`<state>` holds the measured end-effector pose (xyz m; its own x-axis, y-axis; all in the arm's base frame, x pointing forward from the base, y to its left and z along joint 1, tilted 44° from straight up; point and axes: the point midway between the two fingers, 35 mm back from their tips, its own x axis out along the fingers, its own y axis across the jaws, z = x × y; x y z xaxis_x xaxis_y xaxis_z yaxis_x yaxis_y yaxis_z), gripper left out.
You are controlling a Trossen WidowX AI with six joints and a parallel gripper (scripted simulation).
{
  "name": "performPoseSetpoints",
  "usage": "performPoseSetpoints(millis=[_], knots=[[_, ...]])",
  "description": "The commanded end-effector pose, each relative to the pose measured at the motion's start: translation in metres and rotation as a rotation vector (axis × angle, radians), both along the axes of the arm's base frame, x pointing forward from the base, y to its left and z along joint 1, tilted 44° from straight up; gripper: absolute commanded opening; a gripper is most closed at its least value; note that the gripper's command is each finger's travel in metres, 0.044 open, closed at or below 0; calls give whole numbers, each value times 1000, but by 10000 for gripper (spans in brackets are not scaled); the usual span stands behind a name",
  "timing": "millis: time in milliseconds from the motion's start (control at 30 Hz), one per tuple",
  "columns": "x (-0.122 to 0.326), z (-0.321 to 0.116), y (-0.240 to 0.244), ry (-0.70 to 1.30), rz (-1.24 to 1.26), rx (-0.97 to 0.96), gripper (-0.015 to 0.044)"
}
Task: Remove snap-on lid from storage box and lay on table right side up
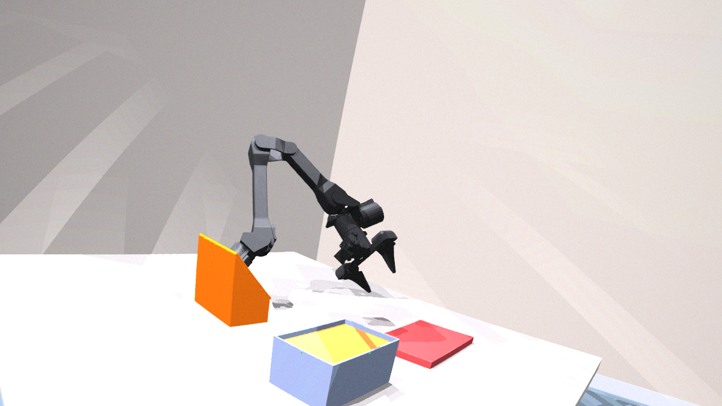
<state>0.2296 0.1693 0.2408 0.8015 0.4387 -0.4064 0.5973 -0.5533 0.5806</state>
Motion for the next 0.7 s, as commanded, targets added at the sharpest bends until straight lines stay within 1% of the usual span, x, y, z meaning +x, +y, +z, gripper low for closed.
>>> performPoseSetpoints(millis=[0, 300, 667], knots=[[-3, 7, -4, -4, 7, 1, 440], [-10, 17, -14, -4, 7, 0, 440], [-8, 13, -13, -4, 7, 0, 440]])
